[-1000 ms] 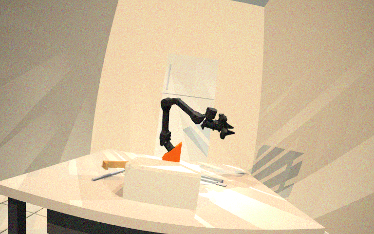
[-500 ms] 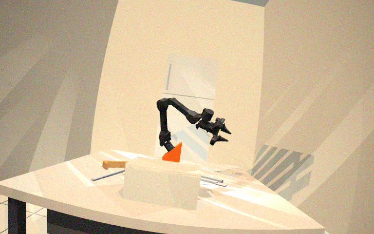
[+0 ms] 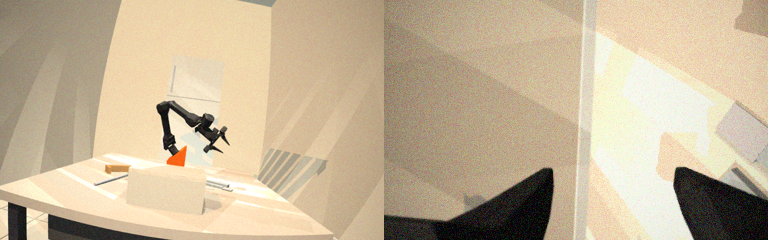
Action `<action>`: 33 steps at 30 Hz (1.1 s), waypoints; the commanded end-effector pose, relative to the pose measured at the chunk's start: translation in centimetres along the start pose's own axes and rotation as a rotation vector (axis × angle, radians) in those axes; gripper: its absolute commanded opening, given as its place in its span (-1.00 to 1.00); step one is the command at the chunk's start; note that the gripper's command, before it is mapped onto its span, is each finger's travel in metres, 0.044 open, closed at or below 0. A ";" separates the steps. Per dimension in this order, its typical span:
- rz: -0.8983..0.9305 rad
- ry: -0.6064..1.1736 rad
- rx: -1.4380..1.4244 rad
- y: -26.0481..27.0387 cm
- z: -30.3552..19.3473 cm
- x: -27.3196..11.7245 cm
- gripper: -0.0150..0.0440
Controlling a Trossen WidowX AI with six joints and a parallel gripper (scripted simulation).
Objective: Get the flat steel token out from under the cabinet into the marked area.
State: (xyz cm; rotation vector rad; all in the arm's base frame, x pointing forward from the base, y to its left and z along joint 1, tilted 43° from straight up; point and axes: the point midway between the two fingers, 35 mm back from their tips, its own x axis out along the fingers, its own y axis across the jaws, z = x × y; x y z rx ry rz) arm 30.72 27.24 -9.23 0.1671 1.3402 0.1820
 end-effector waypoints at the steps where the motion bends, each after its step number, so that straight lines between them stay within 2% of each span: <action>1: -0.074 -0.021 0.125 -2.2 1.2 -0.7 0.42; 18: -0.375 -0.135 0.603 -11.3 4.2 -4.2 0.42; 33: -0.647 -0.308 0.997 -19.4 5.4 -9.0 0.42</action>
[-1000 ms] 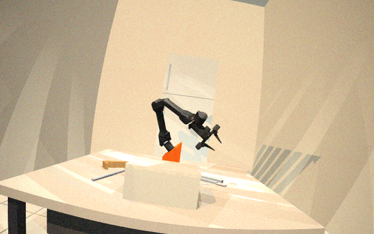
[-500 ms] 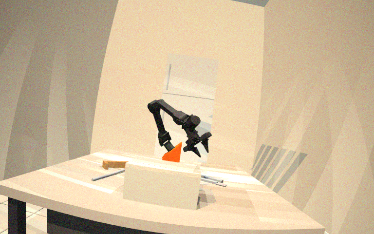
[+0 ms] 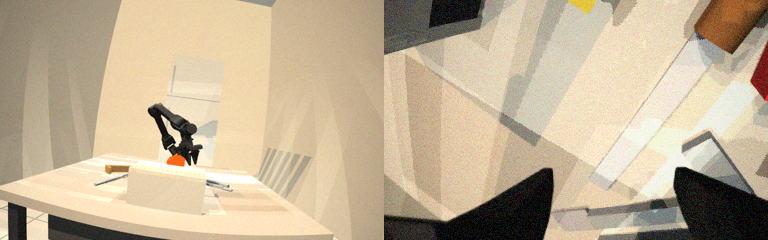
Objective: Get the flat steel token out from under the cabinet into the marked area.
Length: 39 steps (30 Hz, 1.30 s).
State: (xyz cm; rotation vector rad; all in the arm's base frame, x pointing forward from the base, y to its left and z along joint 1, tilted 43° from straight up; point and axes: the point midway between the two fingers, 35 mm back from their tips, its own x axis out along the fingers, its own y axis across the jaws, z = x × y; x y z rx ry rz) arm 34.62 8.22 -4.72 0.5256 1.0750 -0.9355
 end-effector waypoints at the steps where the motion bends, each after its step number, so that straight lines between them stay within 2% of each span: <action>1: -0.061 -0.057 0.119 -1.4 2.4 0.0 0.42; 16: -0.253 -0.288 0.487 -7.4 10.0 -1.2 0.42; 23: -0.260 -0.299 0.501 -7.8 10.4 -1.1 0.42; 30: -0.260 -0.301 0.501 -9.3 11.2 2.2 0.42; 39: -0.261 -0.301 0.501 -9.3 11.4 2.5 0.42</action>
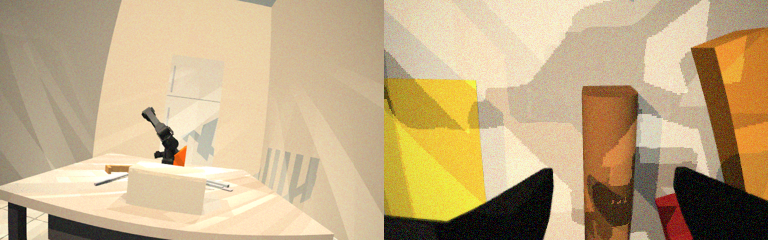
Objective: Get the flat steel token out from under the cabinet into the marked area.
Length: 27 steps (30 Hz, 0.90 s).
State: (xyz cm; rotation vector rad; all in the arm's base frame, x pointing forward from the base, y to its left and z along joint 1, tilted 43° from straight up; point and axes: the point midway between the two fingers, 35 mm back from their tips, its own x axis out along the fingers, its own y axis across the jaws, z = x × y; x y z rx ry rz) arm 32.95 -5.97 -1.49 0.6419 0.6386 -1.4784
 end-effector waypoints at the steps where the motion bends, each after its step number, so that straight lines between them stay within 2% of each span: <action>1: -0.002 -0.003 -0.004 0.0 0.1 0.4 0.42; 27: -0.002 -0.005 -0.004 0.0 0.1 4.6 0.42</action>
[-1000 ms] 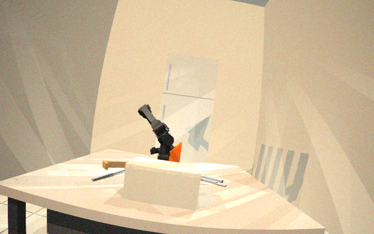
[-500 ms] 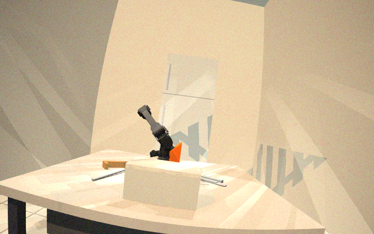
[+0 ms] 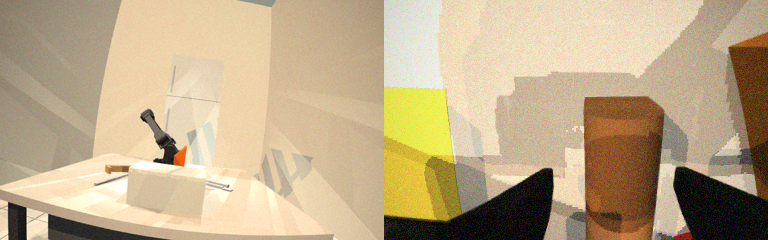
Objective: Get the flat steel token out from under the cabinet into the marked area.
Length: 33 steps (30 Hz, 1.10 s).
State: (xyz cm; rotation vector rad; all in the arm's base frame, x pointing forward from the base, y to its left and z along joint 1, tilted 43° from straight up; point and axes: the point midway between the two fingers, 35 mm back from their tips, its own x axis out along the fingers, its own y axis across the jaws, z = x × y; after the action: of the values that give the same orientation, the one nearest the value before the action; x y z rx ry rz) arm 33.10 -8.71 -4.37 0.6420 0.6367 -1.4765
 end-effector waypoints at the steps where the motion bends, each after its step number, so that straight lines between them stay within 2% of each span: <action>1: -0.005 -0.004 -0.005 -0.2 0.1 0.8 0.42; 7: -0.005 -0.004 -0.005 -0.2 0.1 1.2 0.42; 12: -0.003 -0.001 0.000 -0.1 0.0 0.9 -0.02; 20: -0.003 -0.001 0.000 -0.1 0.0 0.9 -0.20; 23: -0.003 -0.001 0.000 -0.1 0.0 0.9 -0.47; 33: -0.005 -0.004 -0.005 -0.4 0.3 -0.5 -0.49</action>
State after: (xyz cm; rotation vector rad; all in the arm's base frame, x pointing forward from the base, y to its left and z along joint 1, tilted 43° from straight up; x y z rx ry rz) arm 32.60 -9.31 -4.47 0.6235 0.6391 -1.4931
